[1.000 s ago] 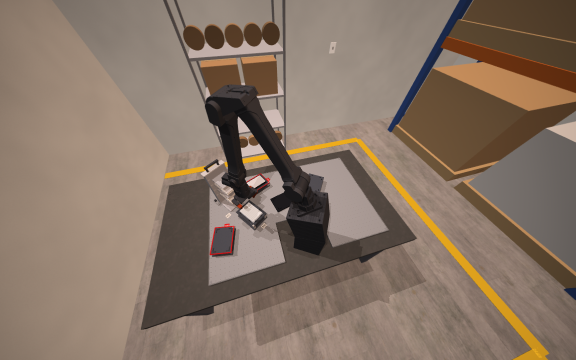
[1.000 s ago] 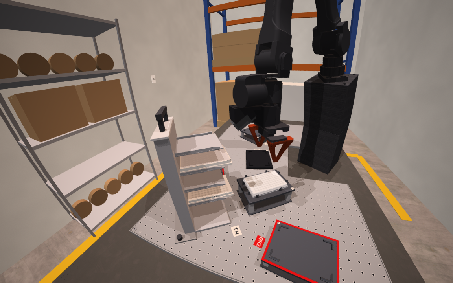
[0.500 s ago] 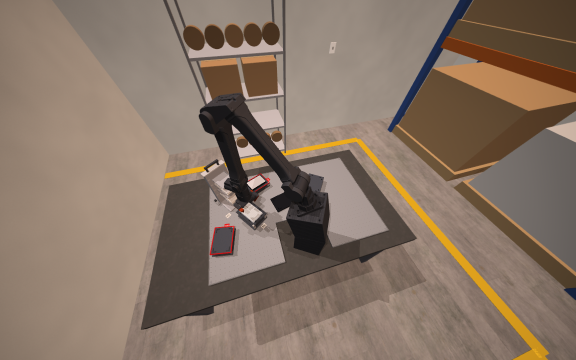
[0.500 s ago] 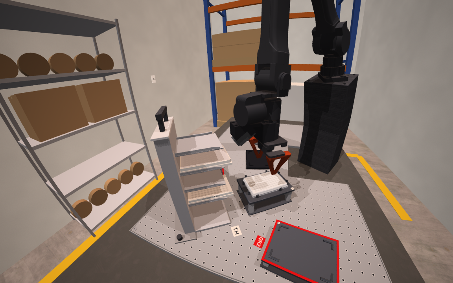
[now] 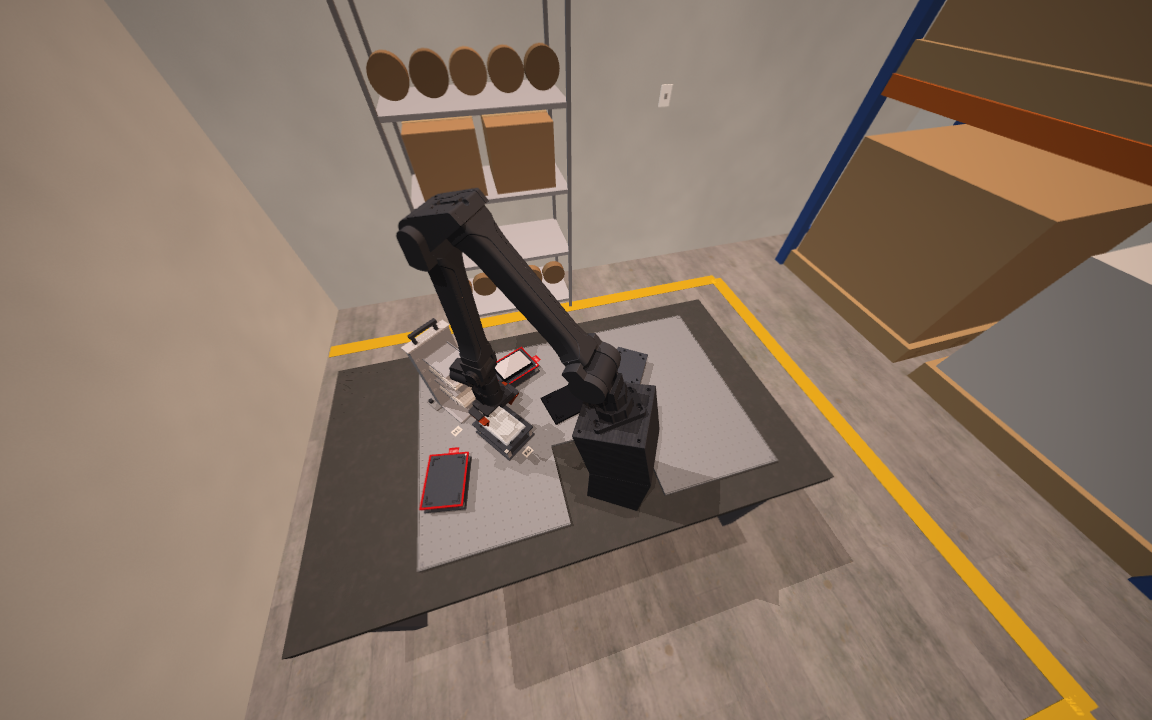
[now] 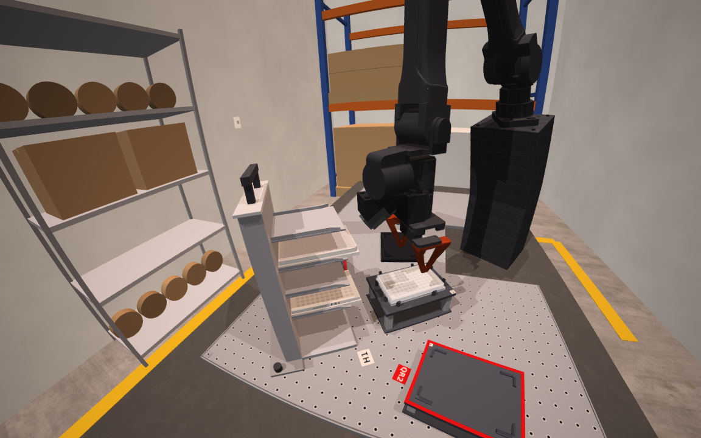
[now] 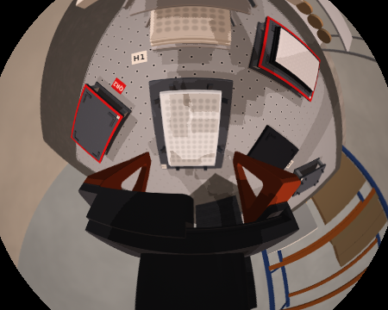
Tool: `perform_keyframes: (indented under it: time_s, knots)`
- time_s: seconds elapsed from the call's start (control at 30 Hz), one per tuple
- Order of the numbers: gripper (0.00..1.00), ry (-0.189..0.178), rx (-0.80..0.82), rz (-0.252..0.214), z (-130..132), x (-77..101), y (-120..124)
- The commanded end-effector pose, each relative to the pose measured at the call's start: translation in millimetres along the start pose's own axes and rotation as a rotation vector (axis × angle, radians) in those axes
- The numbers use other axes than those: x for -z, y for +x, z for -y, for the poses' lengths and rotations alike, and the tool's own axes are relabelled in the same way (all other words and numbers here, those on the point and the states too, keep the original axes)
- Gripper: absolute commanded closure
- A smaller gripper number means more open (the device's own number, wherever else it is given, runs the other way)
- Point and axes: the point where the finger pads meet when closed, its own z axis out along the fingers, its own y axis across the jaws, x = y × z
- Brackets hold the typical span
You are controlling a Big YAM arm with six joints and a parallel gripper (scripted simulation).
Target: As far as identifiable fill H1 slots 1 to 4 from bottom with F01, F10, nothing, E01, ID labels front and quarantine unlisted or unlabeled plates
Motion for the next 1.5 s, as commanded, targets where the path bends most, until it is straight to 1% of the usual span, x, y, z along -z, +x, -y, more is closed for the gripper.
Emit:
perform_keyframes:
  time_s: [0.0,0.3,0.33,0.37,0.77,0.83,0.87,0.9,1.33,1.4,1.43,1.47]
  knots:
    - [0.00,-0.004,0.000,0.015,-2.7,3.1,-6.0]
    - [0.00,-0.004,0.000,0.015,-2.7,3.1,-6.0]
    - [0.00,-0.004,0.000,0.011,-6.4,-3.9,-3.1]
    - [0.00,-0.005,0.000,0.016,-7.1,-5.3,-5.2]
    - [0.00,-0.005,0.000,0.014,-6.7,-21.4,-3.9]
    - [0.00,-0.005,0.000,0.014,-6.7,-21.4,-3.9]
    - [0.00,-0.003,0.000,0.006,-6.0,-21.7,-1.5]
    - [0.00,-0.005,0.000,0.013,-6.5,-24.1,-3.4]
    - [0.00,-0.004,0.000,0.012,-6.4,-41.5,-2.7]
    - [0.00,-0.004,0.000,0.012,-6.4,-41.5,-2.7]
    - [0.00,0.000,0.000,-0.002,-4.9,-42.5,1.9]
    - [0.00,-0.003,0.000,0.009,-6.1,-44.2,-1.8]
